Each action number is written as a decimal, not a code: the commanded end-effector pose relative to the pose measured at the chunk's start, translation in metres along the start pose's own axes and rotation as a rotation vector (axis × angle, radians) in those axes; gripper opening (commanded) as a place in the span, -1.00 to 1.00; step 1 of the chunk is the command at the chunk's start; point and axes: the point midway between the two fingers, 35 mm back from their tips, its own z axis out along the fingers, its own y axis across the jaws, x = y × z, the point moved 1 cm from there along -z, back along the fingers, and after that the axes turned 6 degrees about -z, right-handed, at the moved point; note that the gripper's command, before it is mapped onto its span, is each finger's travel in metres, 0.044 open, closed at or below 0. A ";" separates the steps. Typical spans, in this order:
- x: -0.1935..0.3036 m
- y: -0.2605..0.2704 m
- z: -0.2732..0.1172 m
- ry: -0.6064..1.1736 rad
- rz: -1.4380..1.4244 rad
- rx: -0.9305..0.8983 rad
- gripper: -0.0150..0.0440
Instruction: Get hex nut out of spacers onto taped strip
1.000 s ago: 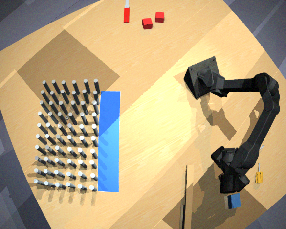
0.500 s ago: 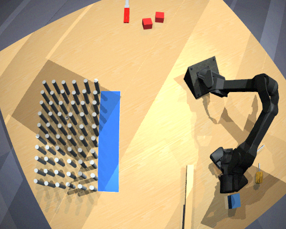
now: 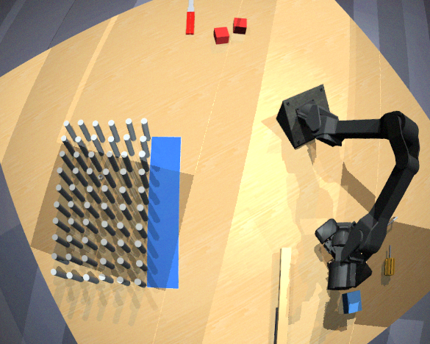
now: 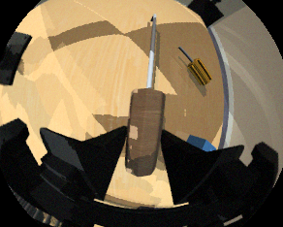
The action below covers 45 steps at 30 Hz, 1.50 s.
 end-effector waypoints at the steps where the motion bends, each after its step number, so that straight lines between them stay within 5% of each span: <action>1: -0.001 -0.008 -0.017 0.001 -0.016 0.007 -0.49; 23: -0.028 -0.034 -0.097 0.001 -0.009 0.015 -0.49; 45: 0.018 0.020 -0.121 0.211 0.662 -0.068 -0.49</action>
